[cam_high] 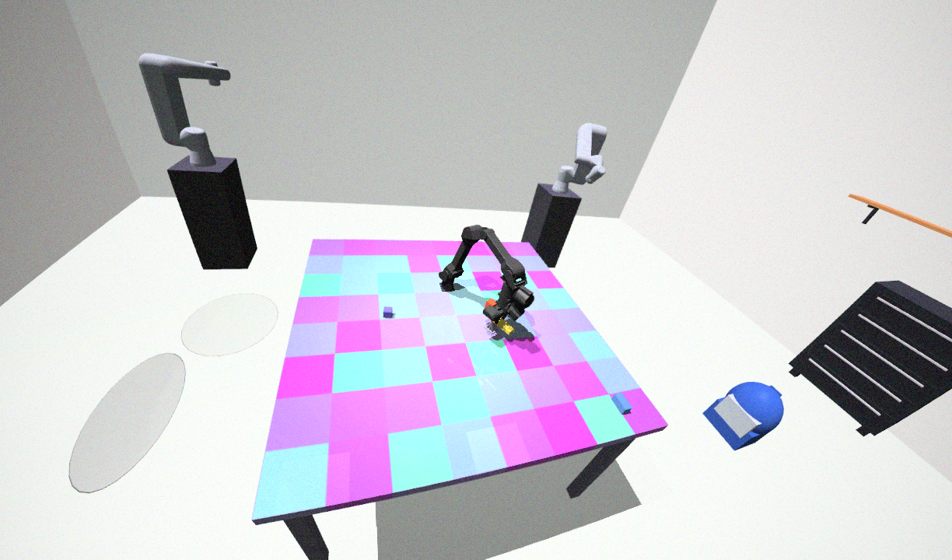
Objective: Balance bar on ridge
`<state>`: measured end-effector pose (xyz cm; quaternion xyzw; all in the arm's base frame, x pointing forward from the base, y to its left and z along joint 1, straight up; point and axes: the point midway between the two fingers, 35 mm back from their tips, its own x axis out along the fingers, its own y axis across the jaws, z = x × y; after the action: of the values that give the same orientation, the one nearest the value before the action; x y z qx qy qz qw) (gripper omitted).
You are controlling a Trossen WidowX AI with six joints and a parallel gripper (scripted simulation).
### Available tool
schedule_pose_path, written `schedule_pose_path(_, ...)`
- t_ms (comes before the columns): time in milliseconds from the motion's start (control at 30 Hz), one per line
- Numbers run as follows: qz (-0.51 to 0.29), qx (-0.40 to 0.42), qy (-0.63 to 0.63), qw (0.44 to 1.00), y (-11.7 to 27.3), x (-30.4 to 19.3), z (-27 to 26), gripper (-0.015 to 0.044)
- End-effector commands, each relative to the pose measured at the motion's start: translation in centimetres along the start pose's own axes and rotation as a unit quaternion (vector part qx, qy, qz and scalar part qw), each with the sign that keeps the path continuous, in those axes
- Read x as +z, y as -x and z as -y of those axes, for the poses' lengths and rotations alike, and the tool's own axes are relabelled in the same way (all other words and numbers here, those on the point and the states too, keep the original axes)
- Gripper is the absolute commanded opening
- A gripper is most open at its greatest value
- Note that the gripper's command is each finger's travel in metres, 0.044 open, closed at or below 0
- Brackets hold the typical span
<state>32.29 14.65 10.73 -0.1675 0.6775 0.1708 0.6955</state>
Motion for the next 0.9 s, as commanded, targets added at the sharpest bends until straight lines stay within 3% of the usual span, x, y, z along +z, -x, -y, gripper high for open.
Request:
schedule_pose_path(0, 0.0, 0.0, 0.0, 1.0, 0.0, 0.0, 0.0, 0.017)
schedule_pose_path(867, 0.0, 0.0, 0.0, 1.0, 0.0, 0.0, 0.0, 0.0185)
